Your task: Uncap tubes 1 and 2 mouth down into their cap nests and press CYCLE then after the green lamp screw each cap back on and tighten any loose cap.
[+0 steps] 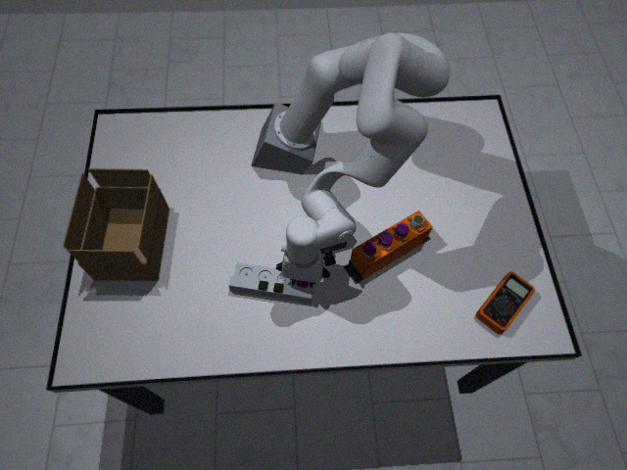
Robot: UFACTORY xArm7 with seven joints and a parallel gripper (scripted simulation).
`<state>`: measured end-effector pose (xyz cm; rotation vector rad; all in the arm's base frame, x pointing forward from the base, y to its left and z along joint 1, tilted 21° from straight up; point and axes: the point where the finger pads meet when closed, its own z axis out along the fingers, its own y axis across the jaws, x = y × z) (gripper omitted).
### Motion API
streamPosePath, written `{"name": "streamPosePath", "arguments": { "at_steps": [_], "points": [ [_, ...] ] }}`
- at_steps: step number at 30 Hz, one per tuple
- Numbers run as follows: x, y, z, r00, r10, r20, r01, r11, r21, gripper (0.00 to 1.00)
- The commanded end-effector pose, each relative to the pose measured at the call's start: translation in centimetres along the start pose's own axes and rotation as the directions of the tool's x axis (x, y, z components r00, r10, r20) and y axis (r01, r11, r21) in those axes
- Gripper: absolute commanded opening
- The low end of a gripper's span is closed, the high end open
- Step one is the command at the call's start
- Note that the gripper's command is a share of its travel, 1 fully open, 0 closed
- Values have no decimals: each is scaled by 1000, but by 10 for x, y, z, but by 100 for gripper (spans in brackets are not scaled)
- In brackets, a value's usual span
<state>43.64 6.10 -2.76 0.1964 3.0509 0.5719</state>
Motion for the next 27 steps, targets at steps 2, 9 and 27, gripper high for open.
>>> {"name": "streamPosePath", "arguments": {
  "at_steps": [2,9,27],
  "points": [
    [-2,0,-16,1000,1,5,-1,1000,0,46],
    [-2,0,-51,1000,1,5,-1,1000,0,46],
    [-2,0,-126,1000,1,5,-1,1000,-1,46]
  ]
}}
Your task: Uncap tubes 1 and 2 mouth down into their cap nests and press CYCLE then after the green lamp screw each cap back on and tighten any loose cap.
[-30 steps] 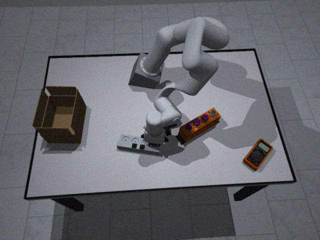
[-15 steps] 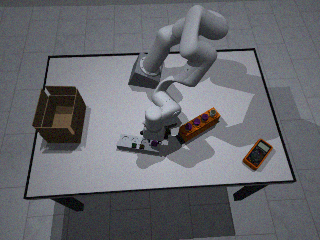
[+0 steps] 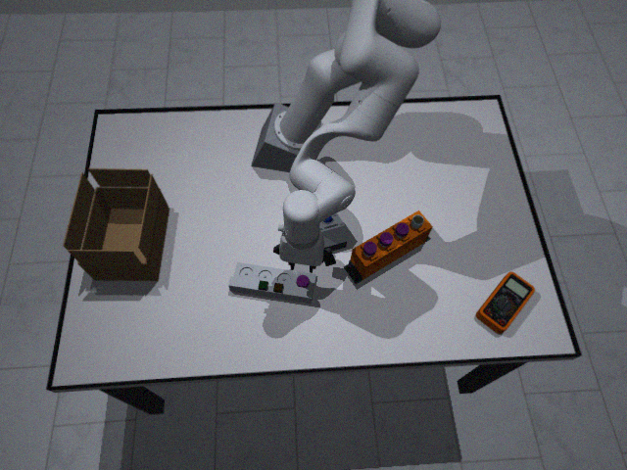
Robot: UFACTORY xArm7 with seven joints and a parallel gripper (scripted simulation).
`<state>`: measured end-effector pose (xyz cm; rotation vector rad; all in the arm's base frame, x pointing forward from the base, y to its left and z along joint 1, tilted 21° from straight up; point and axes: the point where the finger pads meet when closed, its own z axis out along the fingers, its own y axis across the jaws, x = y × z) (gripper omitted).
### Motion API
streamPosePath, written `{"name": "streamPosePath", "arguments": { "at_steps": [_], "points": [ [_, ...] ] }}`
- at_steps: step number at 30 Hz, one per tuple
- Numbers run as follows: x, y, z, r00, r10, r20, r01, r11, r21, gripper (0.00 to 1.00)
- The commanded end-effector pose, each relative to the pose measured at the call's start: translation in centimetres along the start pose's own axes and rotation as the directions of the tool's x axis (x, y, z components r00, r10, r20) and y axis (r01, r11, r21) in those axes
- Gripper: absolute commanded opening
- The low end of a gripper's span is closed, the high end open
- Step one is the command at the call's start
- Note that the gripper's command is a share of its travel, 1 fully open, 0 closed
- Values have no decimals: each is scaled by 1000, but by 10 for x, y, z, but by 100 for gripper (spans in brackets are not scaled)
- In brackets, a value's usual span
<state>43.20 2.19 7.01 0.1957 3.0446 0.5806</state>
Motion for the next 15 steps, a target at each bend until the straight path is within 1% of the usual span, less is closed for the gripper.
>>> {"name": "streamPosePath", "arguments": {
  "at_steps": [1,4,11,14,15],
  "points": [
    [0,1,-21,1000,1,1,-1,1000,6,46],
    [0,1,-34,1000,1,1,-1,1000,6,46],
    [0,1,-34,1000,1,1,-1,1000,6,46],
    [13,23,-34,969,249,2,-249,969,5,46],
    [16,29,-34,955,296,2,-296,955,5,46]
  ]
}}
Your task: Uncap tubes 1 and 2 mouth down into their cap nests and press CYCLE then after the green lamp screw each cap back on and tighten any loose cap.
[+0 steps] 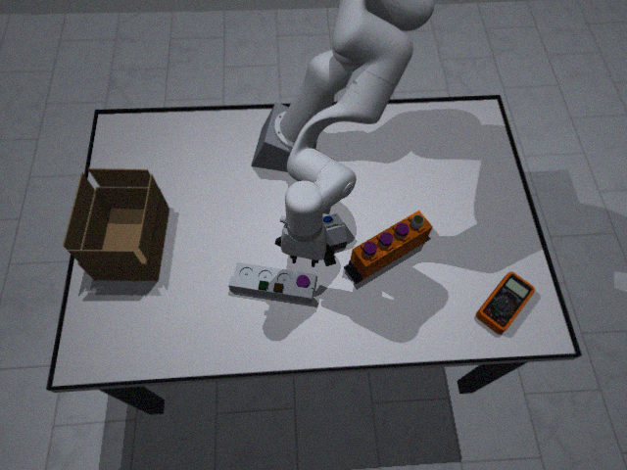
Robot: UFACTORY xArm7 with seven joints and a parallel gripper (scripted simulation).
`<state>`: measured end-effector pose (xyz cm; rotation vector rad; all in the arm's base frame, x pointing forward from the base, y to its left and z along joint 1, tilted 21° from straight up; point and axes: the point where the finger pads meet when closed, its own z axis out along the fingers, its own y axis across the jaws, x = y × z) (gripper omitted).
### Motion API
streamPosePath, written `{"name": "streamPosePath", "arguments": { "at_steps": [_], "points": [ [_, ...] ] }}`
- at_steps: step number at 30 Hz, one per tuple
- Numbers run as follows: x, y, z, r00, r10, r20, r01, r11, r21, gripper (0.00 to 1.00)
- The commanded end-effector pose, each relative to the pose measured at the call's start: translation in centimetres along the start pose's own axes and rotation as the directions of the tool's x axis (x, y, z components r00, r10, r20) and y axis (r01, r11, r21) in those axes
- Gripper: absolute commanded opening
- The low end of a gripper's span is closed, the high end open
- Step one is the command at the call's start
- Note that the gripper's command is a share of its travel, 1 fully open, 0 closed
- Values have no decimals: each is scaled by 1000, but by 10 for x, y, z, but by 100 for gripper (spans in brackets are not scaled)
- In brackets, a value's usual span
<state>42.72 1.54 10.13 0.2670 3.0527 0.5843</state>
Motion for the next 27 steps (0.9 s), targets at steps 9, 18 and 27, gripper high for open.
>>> {"name": "streamPosePath", "arguments": {
  "at_steps": [9,18,27],
  "points": [
    [32,50,-2,837,547,5,-547,837,-2,46],
    [52,79,-2,599,801,3,-801,599,-4,46],
    [71,106,-2,309,951,1,-951,309,-5,46]
  ]
}}
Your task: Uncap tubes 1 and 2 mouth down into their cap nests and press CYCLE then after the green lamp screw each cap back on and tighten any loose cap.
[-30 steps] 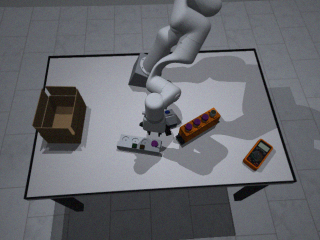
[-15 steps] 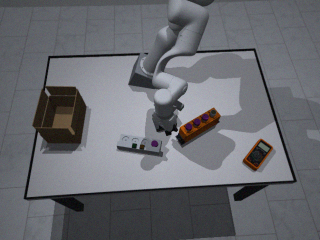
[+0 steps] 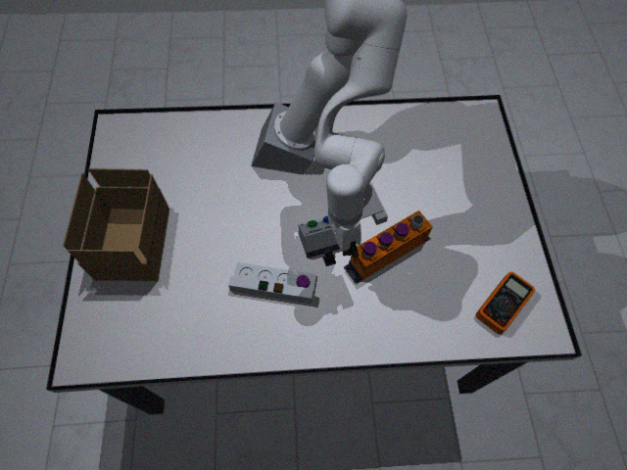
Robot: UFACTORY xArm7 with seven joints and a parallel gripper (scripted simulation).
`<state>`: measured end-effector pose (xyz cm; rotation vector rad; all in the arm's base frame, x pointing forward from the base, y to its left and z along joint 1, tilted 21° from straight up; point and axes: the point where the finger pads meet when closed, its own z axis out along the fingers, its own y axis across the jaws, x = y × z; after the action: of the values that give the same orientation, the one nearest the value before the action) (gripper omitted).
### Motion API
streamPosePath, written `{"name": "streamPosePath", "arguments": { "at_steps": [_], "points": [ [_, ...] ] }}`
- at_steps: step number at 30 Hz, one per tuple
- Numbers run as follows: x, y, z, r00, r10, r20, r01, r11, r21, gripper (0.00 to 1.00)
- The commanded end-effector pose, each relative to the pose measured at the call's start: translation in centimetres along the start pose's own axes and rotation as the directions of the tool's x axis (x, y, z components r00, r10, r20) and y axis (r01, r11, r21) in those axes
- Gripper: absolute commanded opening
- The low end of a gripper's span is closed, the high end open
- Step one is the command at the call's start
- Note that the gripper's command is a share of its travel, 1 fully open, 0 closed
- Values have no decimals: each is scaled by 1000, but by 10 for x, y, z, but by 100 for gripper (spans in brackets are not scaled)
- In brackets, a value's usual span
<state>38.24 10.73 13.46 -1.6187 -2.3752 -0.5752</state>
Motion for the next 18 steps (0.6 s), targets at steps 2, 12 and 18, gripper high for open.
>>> {"name": "streamPosePath", "arguments": {
  "at_steps": [2,12,18],
  "points": [
    [28,0,0,950,303,71,-304,953,-8,46],
    [73,-3,4,846,528,72,-528,849,-26,46],
    [111,-5,6,846,528,72,-528,849,-26,46]
  ]
}}
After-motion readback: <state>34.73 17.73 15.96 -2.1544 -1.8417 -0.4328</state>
